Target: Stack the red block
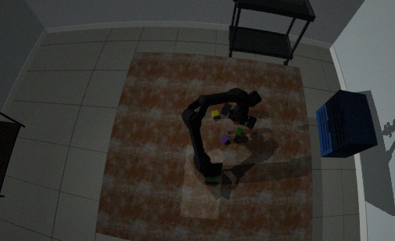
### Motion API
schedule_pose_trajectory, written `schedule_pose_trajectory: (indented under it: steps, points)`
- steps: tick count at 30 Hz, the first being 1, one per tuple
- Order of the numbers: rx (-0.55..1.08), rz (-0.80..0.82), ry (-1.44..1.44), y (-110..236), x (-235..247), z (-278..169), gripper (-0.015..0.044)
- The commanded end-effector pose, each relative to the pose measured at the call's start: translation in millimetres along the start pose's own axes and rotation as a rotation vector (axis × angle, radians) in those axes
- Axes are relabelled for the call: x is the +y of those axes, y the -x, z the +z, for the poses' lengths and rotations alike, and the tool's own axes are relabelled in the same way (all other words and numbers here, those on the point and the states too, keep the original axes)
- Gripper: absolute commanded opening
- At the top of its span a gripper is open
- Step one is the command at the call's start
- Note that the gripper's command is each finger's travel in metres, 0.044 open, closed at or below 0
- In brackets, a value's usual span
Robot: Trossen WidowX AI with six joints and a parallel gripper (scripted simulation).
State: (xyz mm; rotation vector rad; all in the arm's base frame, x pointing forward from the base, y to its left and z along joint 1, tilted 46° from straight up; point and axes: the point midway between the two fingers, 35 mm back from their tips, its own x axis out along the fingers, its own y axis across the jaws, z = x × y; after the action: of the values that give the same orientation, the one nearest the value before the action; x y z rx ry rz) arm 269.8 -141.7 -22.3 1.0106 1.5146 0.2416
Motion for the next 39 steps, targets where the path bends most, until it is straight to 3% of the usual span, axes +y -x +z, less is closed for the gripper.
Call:
schedule_pose_trajectory:
  steps: [1,8,26,39]
  points:
    - [-0.002,-0.004,0.008,-1,-18,7,0.0]
    - [-0.001,-0.001,0.009,-5,-37,11,0.0]
    - [-0.001,0.002,0.01,-67,-39,12,0.0]
    - [0.0,0.002,0.01,-68,-39,12,0.0]
